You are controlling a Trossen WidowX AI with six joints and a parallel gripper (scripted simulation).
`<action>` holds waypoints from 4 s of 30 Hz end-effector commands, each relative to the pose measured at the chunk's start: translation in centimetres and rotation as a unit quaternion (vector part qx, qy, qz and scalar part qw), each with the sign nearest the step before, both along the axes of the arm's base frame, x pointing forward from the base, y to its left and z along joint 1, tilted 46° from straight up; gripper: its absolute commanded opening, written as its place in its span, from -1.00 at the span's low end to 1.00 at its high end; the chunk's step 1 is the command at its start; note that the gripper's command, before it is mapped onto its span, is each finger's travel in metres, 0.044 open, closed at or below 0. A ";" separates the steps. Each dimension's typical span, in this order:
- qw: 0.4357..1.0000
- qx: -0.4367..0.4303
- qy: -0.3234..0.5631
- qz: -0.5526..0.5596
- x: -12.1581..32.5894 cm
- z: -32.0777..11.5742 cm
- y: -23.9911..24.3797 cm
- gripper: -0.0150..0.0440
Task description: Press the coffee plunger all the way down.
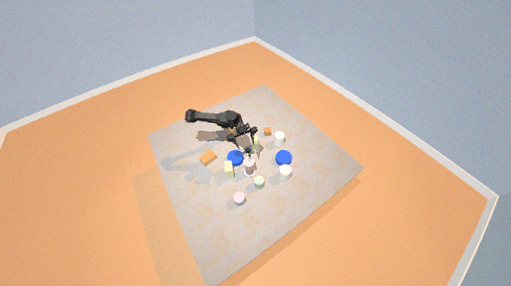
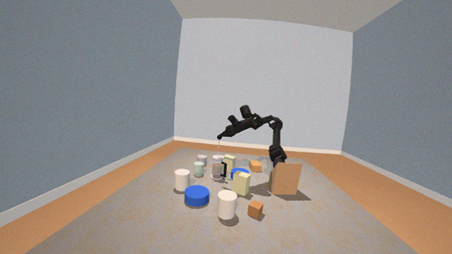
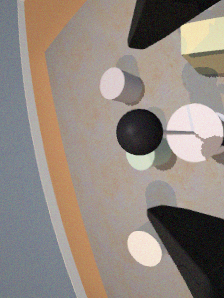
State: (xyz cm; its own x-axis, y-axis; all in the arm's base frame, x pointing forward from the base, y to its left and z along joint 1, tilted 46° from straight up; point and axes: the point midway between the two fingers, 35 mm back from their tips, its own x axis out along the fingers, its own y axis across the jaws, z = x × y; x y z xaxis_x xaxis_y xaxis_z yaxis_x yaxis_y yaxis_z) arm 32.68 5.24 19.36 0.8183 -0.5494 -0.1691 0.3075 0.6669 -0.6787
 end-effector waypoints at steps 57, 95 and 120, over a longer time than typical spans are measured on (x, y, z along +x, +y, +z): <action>1.000 -0.003 0.004 0.001 2.7 -3.0 -3.4 -0.07; 1.000 -0.005 0.003 0.001 3.3 -7.1 -8.2 -0.07; 1.000 -0.007 0.001 0.001 4.2 -7.3 -8.8 -0.07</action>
State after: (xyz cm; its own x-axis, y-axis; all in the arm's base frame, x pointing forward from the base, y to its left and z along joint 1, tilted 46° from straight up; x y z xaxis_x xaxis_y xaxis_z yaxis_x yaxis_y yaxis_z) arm 36.88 -2.96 12.67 0.8361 -0.5278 -0.1496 0.3060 0.6751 -0.6712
